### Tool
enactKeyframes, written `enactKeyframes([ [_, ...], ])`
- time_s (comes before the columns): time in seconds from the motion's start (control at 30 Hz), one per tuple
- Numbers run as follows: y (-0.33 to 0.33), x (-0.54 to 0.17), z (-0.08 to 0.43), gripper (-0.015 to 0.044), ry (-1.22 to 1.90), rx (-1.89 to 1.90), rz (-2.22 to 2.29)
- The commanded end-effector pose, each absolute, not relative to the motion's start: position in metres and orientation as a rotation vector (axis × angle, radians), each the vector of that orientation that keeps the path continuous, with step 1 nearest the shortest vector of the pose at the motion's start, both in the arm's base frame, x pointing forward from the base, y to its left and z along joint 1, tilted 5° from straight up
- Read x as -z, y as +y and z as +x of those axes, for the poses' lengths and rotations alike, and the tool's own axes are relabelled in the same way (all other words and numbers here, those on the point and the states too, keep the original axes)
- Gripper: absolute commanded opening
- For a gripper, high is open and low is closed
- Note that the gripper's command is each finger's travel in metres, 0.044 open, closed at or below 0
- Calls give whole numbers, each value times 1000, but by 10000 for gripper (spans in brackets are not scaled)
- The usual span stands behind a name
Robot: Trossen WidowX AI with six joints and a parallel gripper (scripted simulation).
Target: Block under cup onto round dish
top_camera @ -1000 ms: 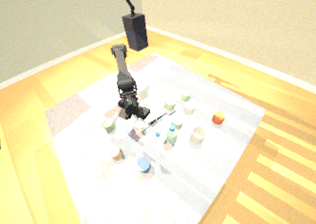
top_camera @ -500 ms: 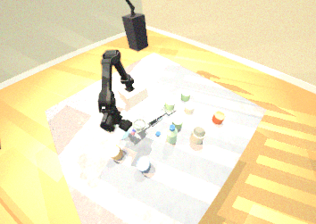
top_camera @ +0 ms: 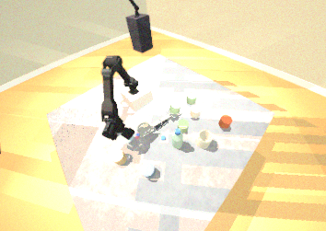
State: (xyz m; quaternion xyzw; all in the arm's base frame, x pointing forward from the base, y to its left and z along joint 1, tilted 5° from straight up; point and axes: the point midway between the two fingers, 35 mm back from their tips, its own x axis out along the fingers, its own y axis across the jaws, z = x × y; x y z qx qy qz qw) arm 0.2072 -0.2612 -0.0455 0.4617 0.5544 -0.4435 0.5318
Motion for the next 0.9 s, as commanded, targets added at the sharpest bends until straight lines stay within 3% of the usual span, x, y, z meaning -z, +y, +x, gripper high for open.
enactKeyframes([
  [0.0,-257,57,203,0,1339,1058,1101],
  [0.57,-256,77,203,0,1339,1058,1101],
  [0.87,-259,71,205,236,1328,1057,1103],
])
